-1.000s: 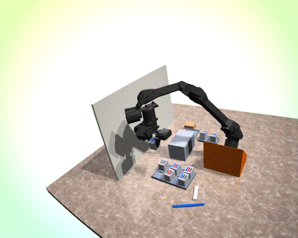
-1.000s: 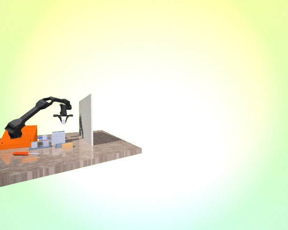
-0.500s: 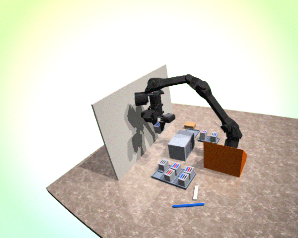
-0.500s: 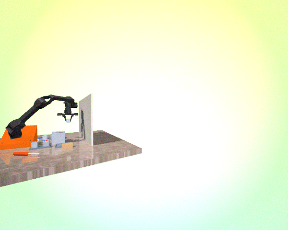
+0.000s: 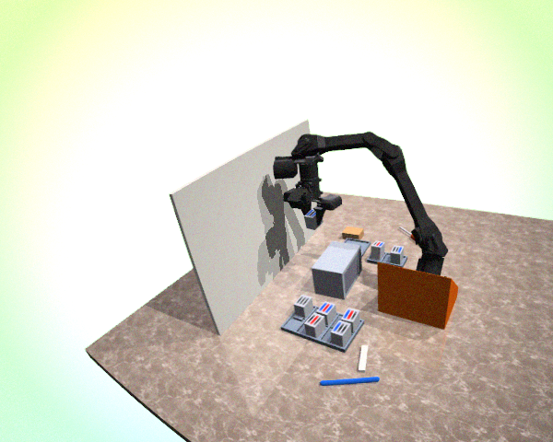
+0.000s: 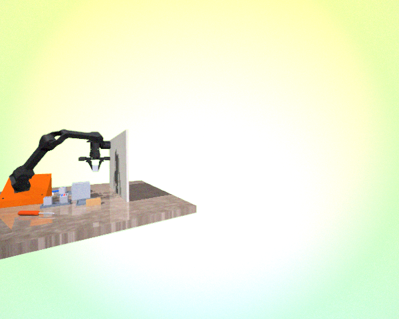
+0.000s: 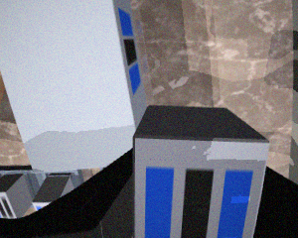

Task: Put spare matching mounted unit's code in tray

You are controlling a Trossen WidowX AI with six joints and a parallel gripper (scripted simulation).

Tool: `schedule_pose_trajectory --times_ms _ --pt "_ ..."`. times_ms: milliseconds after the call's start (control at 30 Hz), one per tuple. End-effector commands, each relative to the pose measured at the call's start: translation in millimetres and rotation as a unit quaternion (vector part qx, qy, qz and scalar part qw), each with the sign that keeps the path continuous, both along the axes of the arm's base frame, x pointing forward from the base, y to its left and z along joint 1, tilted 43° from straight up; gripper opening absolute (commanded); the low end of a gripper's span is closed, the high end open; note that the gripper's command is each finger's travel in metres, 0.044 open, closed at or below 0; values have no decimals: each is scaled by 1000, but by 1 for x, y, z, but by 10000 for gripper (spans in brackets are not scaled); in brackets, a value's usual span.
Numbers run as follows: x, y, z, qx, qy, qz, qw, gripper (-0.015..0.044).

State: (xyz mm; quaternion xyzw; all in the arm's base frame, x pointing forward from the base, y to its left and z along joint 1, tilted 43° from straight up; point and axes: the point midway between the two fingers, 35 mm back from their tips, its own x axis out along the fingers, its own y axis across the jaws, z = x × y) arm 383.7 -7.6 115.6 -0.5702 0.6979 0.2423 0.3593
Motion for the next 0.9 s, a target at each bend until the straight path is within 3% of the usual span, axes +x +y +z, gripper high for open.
schedule_pose_trajectory --times_ms 0,633,867 --pt "-7 -14 10 -4 -1 -4 1000 0" --pt "-66 -111 90 -30 23 9 999 0" --pt "-69 -114 92 -31 24 9 999 0"
